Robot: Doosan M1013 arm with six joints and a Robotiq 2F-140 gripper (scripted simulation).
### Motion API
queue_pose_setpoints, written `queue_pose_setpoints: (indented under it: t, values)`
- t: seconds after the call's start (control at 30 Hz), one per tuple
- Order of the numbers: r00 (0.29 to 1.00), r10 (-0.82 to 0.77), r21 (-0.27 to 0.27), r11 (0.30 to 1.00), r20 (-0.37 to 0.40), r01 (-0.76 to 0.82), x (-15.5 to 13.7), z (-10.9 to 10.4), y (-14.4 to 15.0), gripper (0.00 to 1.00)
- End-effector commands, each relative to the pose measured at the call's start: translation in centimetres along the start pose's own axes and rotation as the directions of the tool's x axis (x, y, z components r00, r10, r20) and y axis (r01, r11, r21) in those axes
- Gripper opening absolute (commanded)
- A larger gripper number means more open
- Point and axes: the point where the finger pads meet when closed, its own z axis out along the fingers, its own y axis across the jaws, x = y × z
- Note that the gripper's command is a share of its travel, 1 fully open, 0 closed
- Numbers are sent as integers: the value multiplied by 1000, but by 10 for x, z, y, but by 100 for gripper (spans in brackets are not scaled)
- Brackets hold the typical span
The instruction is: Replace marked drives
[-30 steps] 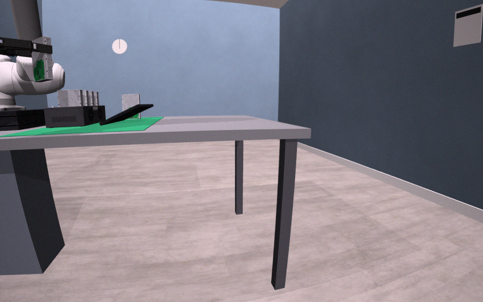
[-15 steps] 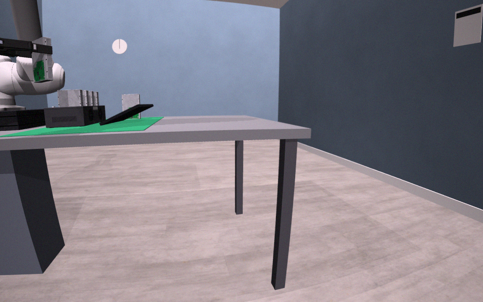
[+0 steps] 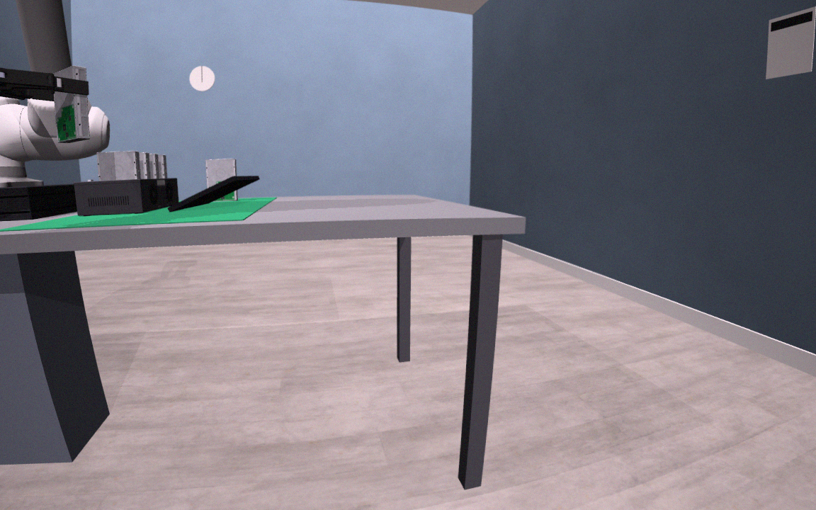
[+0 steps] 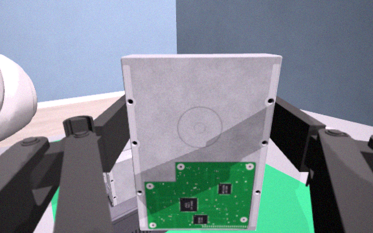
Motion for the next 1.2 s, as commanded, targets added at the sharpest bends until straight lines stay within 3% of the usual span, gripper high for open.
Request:
queue_pose_setpoints:
  t: [0.0, 1.17]
  values:
    - [1000, -2, 0, 1000, 0, 2, -1, 0, 0, 10]
    - [1000, -2, 0, 1000, 0, 2, -38, 0, 0, 10]
